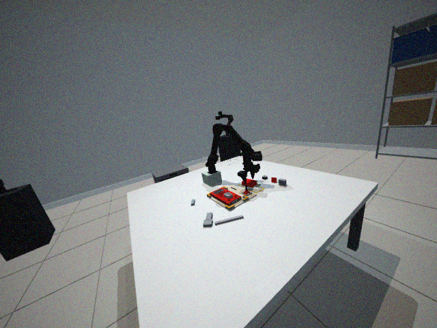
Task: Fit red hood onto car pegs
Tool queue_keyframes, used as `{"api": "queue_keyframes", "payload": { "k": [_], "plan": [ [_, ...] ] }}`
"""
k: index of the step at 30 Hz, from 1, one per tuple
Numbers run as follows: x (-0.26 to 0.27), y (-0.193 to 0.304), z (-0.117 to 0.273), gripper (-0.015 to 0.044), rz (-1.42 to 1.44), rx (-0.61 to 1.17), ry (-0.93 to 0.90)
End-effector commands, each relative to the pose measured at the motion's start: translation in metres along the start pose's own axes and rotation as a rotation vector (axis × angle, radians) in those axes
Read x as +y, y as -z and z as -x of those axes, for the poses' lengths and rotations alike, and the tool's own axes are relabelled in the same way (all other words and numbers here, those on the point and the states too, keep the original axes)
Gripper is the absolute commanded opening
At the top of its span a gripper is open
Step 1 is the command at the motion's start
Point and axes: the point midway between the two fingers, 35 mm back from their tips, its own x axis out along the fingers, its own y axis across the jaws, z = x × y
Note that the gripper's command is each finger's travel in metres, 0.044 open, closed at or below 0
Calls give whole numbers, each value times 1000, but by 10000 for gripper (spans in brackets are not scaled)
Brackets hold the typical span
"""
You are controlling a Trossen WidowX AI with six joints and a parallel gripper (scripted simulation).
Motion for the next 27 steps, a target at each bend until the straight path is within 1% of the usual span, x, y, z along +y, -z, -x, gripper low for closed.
{"api": "queue_keyframes", "payload": {
  "k": [1,27],
  "plan": [
    [0,2,-3,440,-4,5,-3],
    [0,2,-16,440,-4,5,-3]
  ]
}}
